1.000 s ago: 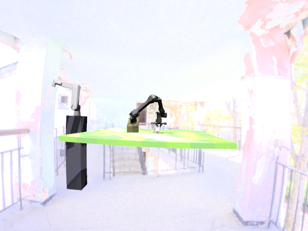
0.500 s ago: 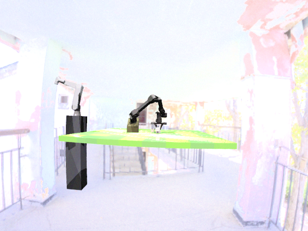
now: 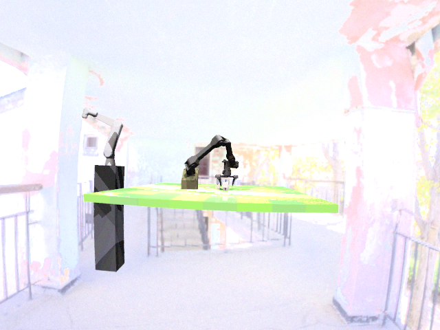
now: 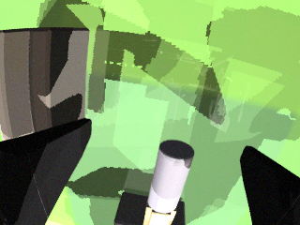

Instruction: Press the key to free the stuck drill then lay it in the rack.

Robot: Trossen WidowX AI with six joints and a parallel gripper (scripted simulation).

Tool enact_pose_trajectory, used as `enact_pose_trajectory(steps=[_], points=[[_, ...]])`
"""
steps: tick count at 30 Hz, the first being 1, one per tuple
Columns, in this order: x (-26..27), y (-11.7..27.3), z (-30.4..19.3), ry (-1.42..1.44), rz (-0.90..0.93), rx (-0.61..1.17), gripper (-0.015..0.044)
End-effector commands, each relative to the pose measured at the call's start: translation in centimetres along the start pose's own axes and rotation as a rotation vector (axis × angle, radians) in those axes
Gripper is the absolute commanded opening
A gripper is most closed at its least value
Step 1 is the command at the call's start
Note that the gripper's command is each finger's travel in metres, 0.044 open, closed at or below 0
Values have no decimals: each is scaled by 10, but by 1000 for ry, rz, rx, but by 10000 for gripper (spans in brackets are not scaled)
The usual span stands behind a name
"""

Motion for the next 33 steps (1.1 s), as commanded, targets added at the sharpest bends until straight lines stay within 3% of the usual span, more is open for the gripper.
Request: enact_pose_trajectory(steps=[1, 19, 33], points=[[0, -1, -2, 3, -3, 3, 440], [-1, -4, -11, 3, -3, 3, 440], [-2, -3, -10, -2, -1, -1, 73]])
Point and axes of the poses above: the point midway between the two fingers, 35 mm back from their tips, its own y axis back along the fingers, its own x axis across the jaws, z = x × y, the point moved 10 cm from there along y, back along the fingers, and after that the axes turned 4 degrees about -y, right-handed, at the moved point
